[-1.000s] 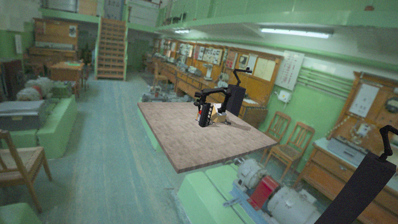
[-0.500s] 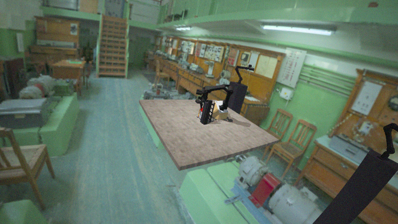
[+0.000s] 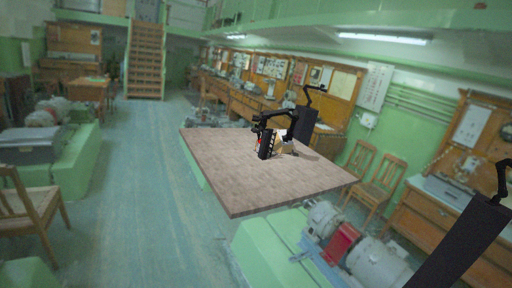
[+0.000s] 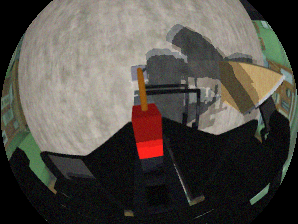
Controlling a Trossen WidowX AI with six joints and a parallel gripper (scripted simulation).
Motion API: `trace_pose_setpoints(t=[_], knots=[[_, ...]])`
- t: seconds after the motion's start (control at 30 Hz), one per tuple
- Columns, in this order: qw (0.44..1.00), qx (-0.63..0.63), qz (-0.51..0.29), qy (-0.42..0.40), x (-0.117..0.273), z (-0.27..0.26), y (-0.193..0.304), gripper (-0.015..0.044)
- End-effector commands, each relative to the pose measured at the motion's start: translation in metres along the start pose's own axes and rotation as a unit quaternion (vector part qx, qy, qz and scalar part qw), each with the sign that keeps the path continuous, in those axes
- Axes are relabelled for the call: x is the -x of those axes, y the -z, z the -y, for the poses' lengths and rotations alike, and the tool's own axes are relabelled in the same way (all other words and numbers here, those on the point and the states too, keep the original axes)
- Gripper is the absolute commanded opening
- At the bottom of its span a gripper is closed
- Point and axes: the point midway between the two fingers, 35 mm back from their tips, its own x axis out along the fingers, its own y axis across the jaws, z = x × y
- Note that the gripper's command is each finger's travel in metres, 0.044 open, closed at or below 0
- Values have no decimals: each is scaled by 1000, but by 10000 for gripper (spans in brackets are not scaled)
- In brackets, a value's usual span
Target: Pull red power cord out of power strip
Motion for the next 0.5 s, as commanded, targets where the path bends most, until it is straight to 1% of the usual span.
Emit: trace_pose_setpoints(t=[0.0, 0.47], knots=[[1000, -4, 21, -4, 5, -2, -21, 0], [1000, -5, 21, -4, 9, -1, -44, 0]])
